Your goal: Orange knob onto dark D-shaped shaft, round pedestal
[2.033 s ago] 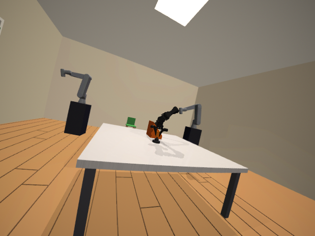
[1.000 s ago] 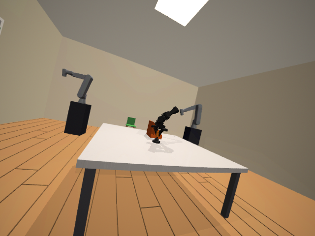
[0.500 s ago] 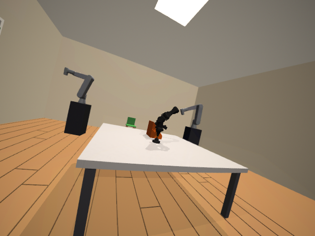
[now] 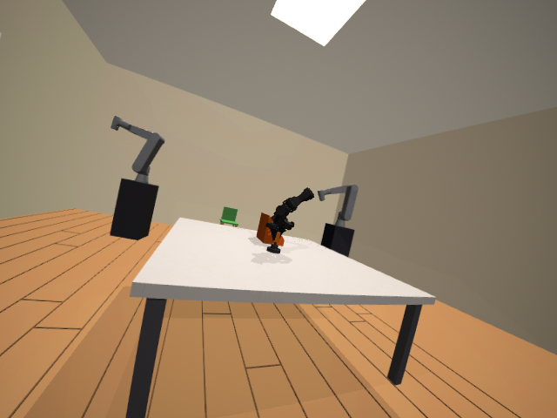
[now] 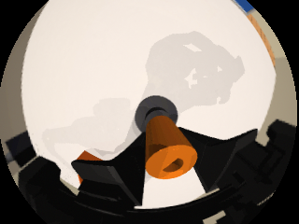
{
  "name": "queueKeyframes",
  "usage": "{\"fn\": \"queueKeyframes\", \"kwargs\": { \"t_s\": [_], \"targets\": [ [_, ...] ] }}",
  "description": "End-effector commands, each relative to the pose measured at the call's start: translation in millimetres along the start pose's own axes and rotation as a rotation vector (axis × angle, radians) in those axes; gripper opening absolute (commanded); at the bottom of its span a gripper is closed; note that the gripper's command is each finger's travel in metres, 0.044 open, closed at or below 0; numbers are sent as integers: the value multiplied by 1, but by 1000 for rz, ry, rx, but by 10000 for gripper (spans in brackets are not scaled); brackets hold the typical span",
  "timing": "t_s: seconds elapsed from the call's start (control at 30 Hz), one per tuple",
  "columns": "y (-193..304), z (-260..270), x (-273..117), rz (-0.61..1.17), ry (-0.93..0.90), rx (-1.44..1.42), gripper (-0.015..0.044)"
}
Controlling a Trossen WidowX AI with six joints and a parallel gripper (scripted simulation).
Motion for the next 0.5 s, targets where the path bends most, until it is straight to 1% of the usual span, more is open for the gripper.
{"fn": "queueKeyframes", "kwargs": {
  "t_s": [0.0,0.1,0.47],
  "targets": [
    [-3,0,-4,-1,2,746,0],
    [-5,1,-5,-1,2,804,0],
    [-5,1,-2,-1,2,804,0]
  ]
}}
Point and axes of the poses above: the point midway between the two fingers, 35 mm back from their tips, its own x axis out along the fingers, its own z axis across the jaws, y = z × x, the point moved 3 cm from there along -x, back along the fingers, and after that the axes turned 12 degrees about x, right-handed, at the moved point
